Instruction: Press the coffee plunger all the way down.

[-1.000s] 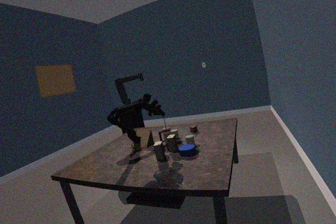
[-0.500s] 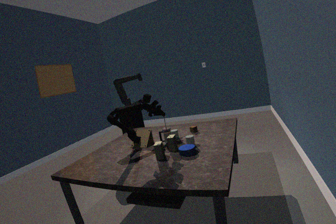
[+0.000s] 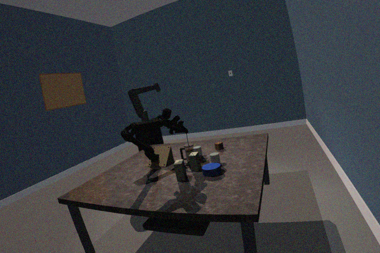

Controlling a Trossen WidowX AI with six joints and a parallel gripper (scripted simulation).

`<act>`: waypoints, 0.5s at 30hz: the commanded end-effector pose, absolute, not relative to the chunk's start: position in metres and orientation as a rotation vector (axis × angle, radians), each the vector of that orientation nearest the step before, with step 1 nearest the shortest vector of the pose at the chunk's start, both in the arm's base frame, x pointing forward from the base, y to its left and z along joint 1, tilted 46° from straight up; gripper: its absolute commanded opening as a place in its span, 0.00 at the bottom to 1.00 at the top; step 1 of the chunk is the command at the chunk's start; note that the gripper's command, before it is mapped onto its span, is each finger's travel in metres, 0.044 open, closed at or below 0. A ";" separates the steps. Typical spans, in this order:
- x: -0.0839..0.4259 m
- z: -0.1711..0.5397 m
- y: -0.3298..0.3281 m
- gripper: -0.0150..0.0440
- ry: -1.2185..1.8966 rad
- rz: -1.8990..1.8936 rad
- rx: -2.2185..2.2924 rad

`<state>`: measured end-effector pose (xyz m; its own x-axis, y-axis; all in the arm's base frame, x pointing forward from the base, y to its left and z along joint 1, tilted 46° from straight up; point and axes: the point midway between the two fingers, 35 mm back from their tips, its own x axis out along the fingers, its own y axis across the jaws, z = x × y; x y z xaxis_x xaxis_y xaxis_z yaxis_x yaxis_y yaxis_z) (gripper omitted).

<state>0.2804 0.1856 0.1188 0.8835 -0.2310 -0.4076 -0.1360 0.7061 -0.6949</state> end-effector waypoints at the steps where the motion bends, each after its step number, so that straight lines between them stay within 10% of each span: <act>1: 0.280 0.103 0.173 0.46 0.531 -0.057 -0.807; 15: 0.283 0.086 0.157 0.46 0.531 -0.057 -0.807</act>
<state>0.2845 0.1706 0.1023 0.8855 -0.2259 -0.4060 -0.1343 0.7121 -0.6892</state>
